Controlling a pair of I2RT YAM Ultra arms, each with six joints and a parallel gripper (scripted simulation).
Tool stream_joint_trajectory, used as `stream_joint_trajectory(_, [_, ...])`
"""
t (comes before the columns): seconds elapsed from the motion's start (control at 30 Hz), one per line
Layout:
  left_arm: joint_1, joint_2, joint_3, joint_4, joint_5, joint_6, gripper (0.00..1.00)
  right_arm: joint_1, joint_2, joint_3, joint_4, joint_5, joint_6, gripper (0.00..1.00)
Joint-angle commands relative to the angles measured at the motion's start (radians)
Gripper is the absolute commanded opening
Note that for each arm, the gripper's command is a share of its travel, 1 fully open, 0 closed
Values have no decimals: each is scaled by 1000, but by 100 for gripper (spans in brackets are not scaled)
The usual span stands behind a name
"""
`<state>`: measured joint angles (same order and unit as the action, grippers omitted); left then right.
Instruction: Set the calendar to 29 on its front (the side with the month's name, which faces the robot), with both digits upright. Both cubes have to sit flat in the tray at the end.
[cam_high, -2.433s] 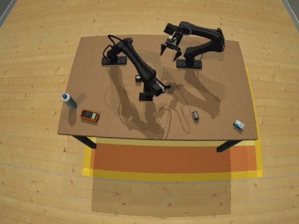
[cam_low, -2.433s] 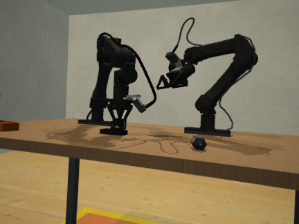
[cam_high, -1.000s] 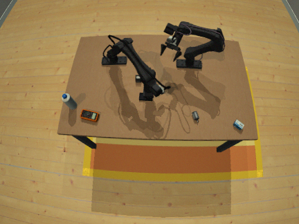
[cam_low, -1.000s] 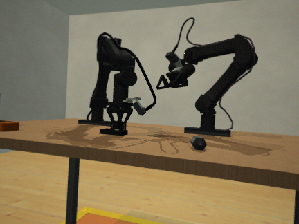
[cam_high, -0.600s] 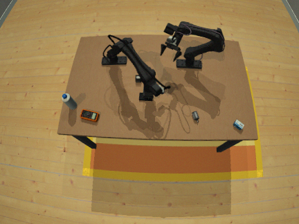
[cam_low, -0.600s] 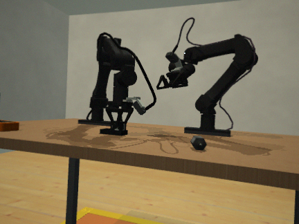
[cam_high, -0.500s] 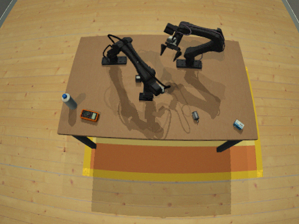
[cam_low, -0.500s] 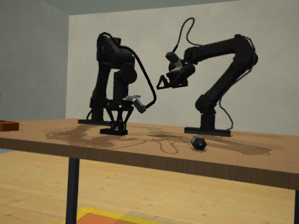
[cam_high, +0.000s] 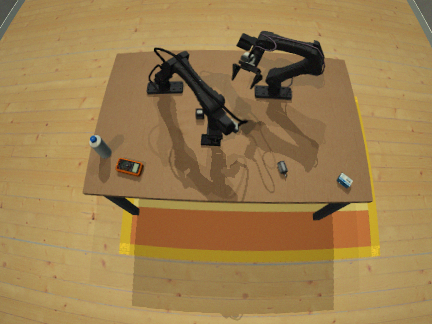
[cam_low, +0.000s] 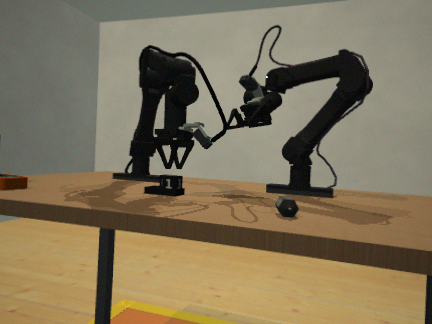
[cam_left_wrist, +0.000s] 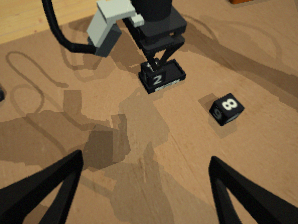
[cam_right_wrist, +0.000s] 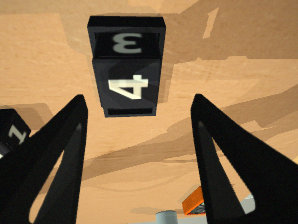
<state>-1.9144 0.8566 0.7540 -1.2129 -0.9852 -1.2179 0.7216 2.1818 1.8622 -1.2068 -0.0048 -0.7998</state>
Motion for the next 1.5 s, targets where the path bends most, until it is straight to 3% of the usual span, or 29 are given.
stream_joint_trajectory(0.0, [-4,1,29,-1,-29,-4,100,-16,-28,90,-108,-14,-11,64])
stream_joint_trajectory(0.1, [-4,1,29,-1,-29,-4,100,-7,-3,155,-176,-14,-2,64])
stream_joint_trajectory(0.27, [-4,1,40,0,-25,9,100,-3,-6,157,-176,-14,34,64])
stream_joint_trajectory(0.47, [50,-39,18,66,118,175,100,13,-55,75,-130,-11,273,64])
stream_joint_trajectory(0.53, [50,-39,18,66,118,175,100,13,-55,75,-130,-11,273,64])
stream_joint_trajectory(0.87, [248,-187,-41,197,416,568,100,45,-217,-204,-31,-15,754,64])
stream_joint_trajectory(1.03, [334,-255,-61,252,535,735,100,62,-294,-333,23,-13,959,64])
stream_joint_trajectory(1.1, [334,-255,-61,252,535,735,100,62,-294,-333,23,-13,959,64])
stream_joint_trajectory(1.47, [478,-413,-106,377,798,1117,100,99,-474,-639,151,-11,1457,64])
